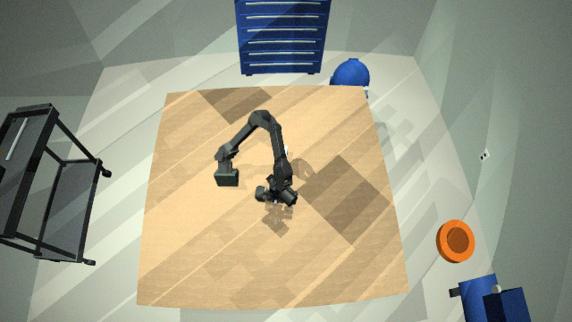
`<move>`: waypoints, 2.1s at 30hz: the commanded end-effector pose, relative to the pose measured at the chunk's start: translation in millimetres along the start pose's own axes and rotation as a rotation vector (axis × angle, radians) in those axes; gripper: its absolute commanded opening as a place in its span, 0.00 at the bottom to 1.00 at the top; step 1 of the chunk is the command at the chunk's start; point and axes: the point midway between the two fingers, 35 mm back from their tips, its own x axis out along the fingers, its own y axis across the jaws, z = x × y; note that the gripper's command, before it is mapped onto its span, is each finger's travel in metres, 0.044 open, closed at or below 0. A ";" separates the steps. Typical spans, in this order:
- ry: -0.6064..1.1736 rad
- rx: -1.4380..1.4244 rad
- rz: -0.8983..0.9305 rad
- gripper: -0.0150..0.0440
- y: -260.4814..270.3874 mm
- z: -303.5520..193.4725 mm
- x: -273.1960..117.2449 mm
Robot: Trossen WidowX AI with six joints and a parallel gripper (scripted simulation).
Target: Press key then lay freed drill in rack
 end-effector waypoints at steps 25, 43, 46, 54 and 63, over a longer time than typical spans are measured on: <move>0.005 -0.006 0.000 0.25 1.5 2.7 -16.4; 0.006 -0.006 0.000 0.25 2.1 3.7 -25.5; 0.006 -0.006 0.000 0.25 2.2 3.7 -26.9; 0.006 -0.006 0.000 0.25 2.2 3.6 -30.5; 0.006 -0.006 0.000 0.25 1.9 3.1 -34.2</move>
